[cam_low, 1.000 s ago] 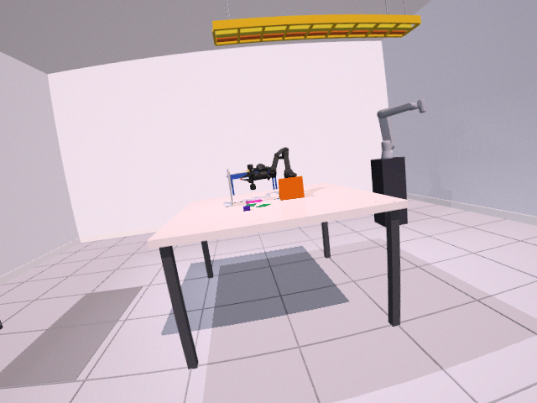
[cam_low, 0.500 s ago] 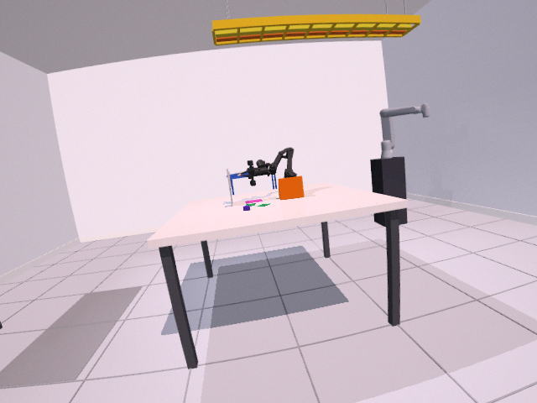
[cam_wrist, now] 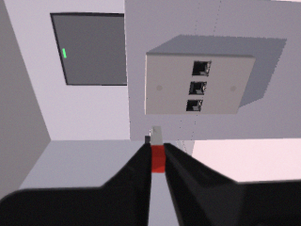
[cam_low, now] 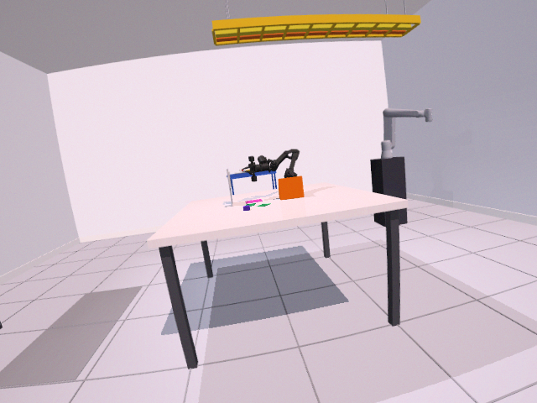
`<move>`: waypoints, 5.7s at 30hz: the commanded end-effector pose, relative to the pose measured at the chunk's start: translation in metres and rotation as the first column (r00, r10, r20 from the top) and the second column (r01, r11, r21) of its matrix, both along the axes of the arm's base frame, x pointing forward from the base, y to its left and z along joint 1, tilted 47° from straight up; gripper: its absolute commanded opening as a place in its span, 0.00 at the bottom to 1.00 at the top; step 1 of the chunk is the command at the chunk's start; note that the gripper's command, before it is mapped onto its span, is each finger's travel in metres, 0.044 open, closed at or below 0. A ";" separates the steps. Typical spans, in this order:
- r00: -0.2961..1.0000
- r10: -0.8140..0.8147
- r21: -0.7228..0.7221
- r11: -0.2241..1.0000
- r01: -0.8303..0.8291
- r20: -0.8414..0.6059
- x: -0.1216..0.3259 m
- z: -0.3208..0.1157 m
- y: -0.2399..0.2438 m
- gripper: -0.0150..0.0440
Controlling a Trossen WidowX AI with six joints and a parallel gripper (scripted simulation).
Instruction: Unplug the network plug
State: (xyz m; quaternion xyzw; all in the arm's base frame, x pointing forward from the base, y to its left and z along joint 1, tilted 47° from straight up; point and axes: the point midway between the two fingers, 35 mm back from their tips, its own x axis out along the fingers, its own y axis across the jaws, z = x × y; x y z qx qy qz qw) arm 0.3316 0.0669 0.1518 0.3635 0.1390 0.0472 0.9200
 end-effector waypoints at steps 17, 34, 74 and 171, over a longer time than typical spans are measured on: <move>0.860 -0.407 0.021 0.901 0.434 -0.308 -0.004 -0.062 -0.036 0.25; 0.569 -0.757 -0.148 0.633 0.760 -0.322 -0.031 -0.094 -0.075 0.25; 0.481 -0.837 -0.196 0.534 0.822 -0.260 -0.039 -0.117 -0.106 0.25; 0.483 -0.837 -0.196 0.534 0.822 -0.258 -0.055 -0.120 -0.108 0.52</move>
